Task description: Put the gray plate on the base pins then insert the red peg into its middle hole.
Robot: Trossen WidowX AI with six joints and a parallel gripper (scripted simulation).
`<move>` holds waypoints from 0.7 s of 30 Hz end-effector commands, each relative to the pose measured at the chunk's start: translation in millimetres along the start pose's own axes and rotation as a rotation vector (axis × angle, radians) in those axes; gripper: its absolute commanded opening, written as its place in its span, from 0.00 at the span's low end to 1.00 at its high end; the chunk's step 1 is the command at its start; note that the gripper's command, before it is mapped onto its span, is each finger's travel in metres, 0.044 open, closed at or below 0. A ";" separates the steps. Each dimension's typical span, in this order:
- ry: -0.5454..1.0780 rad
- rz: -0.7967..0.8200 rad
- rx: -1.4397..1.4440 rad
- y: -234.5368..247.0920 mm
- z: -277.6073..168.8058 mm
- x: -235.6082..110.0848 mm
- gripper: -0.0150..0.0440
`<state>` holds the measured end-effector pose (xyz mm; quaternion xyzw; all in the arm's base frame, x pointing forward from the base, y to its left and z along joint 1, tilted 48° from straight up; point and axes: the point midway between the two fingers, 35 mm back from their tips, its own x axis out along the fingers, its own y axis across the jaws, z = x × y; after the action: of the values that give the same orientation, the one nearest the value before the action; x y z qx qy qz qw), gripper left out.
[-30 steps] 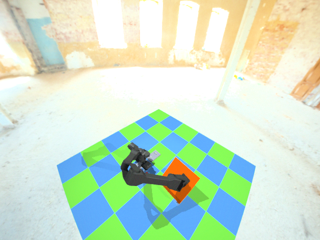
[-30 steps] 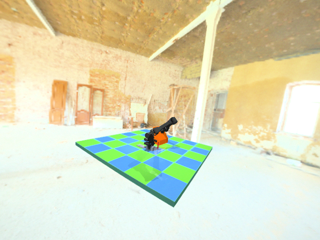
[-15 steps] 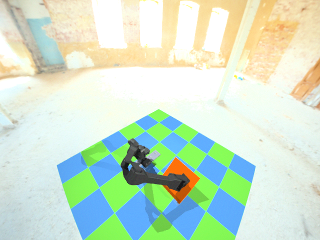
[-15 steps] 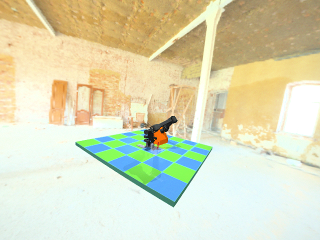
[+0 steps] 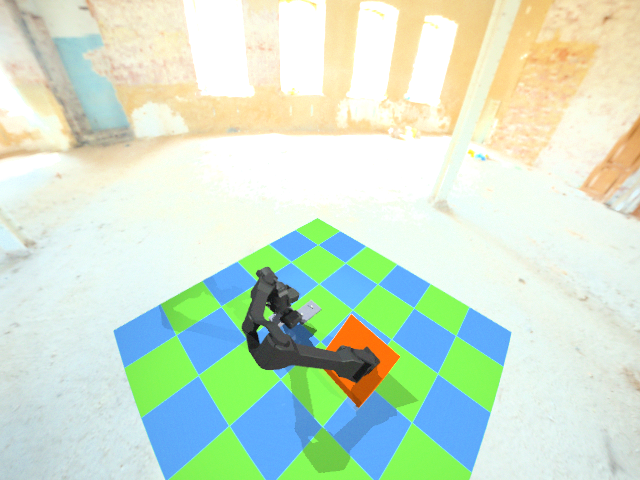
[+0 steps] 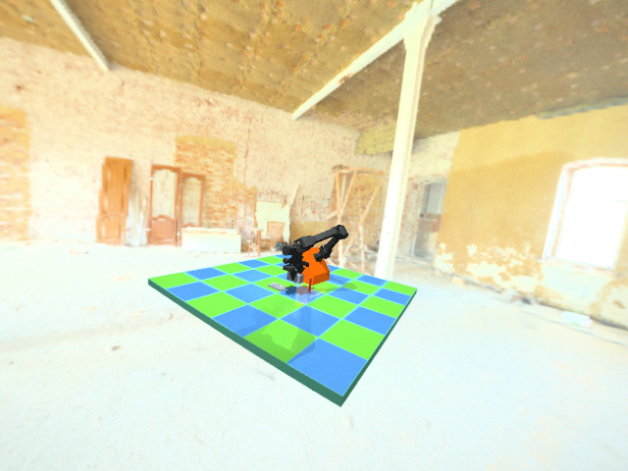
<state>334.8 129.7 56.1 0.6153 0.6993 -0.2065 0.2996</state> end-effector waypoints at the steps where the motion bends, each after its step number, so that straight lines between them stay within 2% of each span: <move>1: -0.004 0.003 -0.007 -0.2 -1.3 -15.1 0.25; 13: 0.004 0.001 -0.004 -6.3 -5.6 -51.9 0.25; 21: 0.002 0.000 -0.003 -4.8 3.7 -49.1 0.25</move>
<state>332.2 93.4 92.8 0.6170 0.6993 -0.2024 0.2988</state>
